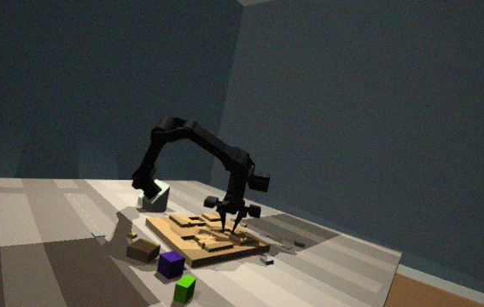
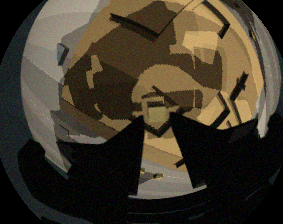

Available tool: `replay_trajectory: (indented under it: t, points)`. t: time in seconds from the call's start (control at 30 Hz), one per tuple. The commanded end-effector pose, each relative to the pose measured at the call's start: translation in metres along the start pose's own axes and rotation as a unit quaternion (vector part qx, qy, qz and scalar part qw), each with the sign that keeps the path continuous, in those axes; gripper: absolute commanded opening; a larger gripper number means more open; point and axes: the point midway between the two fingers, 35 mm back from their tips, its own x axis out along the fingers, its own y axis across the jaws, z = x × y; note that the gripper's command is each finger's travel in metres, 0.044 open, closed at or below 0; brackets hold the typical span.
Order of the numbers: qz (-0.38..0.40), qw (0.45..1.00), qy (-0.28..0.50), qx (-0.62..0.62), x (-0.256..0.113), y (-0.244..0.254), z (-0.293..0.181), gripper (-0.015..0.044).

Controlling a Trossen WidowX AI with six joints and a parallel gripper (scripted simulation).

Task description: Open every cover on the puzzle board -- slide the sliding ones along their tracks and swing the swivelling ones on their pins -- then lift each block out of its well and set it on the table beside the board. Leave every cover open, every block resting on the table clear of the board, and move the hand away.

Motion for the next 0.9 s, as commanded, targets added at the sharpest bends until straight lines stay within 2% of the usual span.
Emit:
replay_trajectory:
  t: [0.0,0.6,0.87]
  points:
    - [-0.001,1.0,-0.002,0.017,0.001,0.0,0.0,0.0144]
    - [-0.001,1.0,-0.003,0.017,0.012,0.0,0.0,0.0144]
    - [0.0,1.0,0.0,0.02,0.01,0.0,0.0,0.009]
